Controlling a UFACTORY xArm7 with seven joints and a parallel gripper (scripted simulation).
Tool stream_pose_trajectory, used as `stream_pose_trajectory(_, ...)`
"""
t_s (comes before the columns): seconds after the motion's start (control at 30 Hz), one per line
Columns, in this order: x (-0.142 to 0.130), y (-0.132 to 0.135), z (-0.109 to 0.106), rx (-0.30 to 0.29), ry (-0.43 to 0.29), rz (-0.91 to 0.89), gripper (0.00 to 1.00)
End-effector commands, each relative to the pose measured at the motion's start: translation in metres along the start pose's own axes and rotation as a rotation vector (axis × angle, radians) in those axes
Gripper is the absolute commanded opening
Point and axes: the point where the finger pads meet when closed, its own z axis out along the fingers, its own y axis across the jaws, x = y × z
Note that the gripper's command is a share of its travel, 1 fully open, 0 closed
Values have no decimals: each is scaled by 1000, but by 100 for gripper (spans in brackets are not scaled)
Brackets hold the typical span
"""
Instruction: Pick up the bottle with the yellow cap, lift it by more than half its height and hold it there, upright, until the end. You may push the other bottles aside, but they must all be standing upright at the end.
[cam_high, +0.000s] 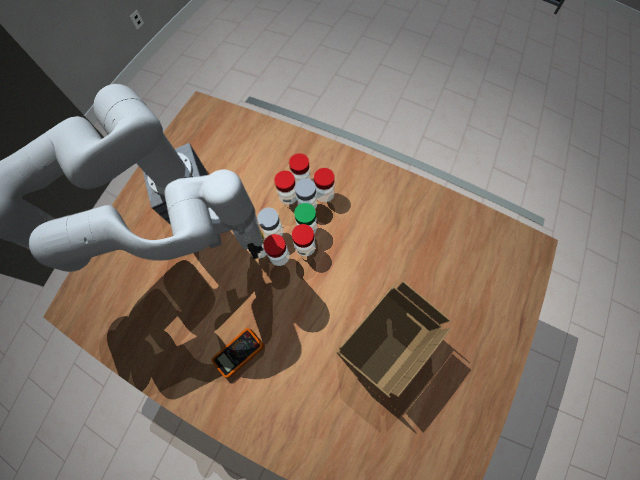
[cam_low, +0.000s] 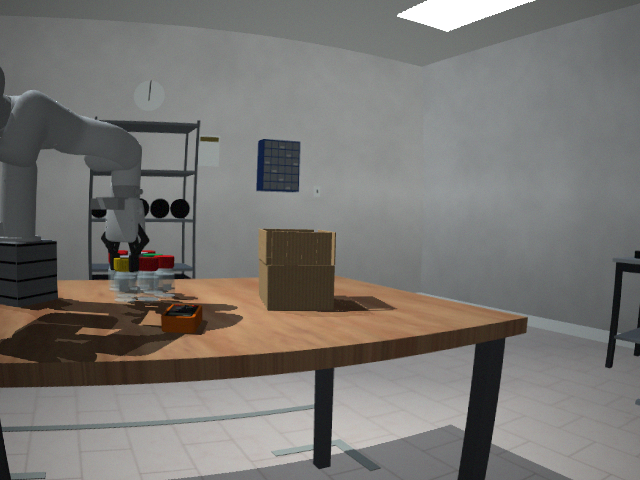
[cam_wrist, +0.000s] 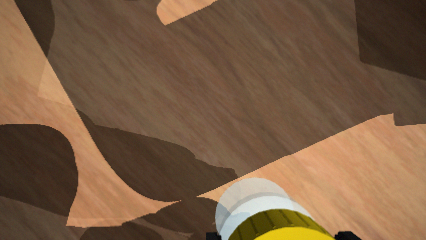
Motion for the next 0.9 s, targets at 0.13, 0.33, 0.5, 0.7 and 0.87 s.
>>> stream_pose_trajectory(0.13,0,0,0,2,-1,0,0)
stream_pose_trajectory(0.33,0,0,-1,2,-1,0,0)
stream_pose_trajectory(0.5,0,0,-3,2,-1,0,0)
stream_pose_trajectory(0.7,0,0,-7,2,0,0,0)
stream_pose_trajectory(0.87,0,0,-13,2,-1,0,0)
